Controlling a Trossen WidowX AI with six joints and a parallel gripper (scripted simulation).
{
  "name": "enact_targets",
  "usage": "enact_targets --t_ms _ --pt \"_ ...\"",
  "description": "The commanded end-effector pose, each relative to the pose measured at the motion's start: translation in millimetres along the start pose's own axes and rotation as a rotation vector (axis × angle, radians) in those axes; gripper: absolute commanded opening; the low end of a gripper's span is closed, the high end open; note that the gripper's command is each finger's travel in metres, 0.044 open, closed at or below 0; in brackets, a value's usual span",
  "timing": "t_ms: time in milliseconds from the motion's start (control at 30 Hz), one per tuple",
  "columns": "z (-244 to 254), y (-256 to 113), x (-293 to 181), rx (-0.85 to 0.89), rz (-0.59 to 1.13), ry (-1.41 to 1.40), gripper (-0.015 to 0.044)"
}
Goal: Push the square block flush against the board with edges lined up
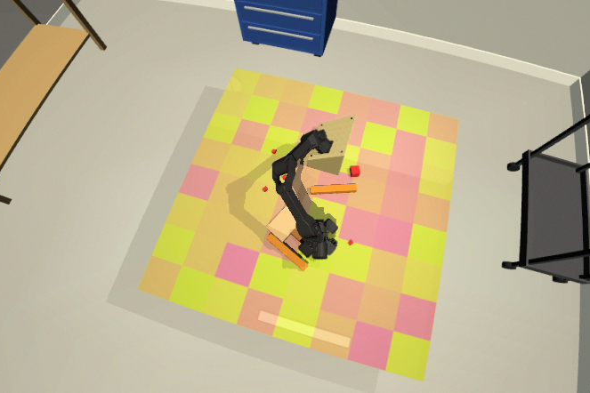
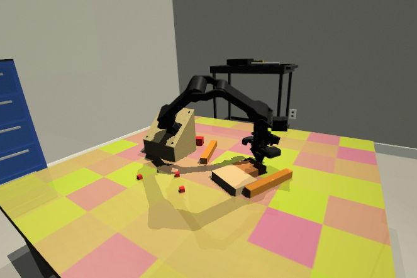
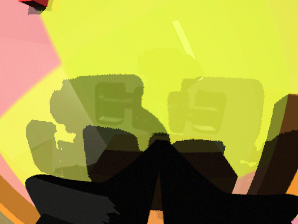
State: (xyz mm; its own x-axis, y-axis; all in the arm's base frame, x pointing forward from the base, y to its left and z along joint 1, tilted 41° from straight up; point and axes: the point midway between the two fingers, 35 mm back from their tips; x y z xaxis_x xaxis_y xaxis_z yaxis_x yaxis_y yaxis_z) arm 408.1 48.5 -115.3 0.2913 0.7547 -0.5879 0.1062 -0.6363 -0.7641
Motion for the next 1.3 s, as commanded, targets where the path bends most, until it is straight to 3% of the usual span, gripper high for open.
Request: enact_targets --t_ms 0,1267 --pt "3 6 -11 0.011 0.019 -0.002 0.0000" --pt "-6 6 40 0.011 0.016 0.000 0.0000"
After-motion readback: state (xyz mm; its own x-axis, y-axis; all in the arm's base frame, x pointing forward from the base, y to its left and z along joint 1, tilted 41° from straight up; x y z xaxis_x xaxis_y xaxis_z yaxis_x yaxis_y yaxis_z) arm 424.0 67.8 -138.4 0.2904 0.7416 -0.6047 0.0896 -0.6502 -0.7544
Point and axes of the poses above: the point midway between the two fingers, 35 mm back from their tips, its own y axis out along the fingers, its own z axis across the jaws, x = y × z, and after that the axes turned 8 degrees about -y, right-handed
